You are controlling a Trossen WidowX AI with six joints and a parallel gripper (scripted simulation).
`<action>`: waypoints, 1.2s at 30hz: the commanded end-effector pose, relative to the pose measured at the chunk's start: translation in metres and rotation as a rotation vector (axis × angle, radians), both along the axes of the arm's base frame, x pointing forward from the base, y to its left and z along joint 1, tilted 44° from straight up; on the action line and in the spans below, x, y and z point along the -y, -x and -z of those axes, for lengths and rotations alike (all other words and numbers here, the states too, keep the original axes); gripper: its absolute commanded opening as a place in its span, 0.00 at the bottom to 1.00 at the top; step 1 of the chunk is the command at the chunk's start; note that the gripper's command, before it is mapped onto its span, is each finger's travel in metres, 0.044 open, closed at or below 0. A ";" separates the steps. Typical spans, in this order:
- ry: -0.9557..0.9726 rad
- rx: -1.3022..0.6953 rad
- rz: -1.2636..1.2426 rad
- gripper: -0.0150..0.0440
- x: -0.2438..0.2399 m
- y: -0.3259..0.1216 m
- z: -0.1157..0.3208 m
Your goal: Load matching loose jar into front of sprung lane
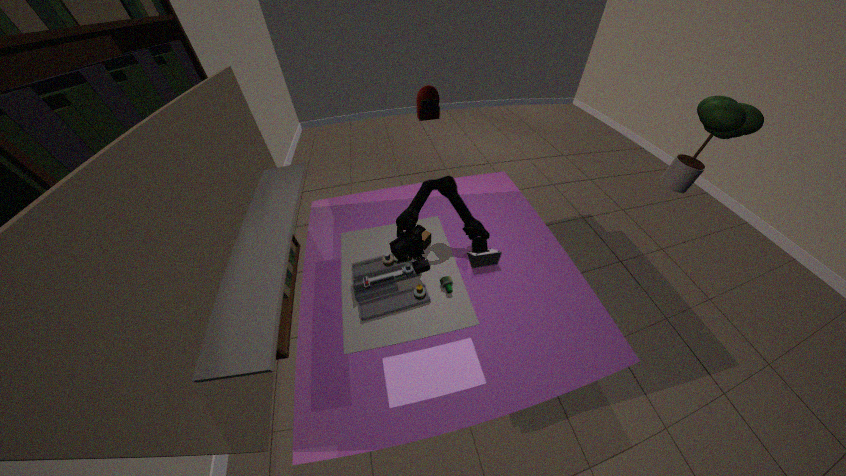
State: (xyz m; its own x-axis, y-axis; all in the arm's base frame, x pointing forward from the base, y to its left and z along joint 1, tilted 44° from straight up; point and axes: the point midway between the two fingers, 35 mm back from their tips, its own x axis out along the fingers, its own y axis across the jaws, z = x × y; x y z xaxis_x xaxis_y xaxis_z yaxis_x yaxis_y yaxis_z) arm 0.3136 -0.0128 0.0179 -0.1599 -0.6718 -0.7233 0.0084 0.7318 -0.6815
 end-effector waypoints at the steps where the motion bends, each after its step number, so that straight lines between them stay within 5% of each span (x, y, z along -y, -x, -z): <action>1: 0.002 0.023 -0.006 0.25 0.000 -0.009 0.000; 36: 0.003 0.024 -0.006 0.25 0.002 -0.026 0.000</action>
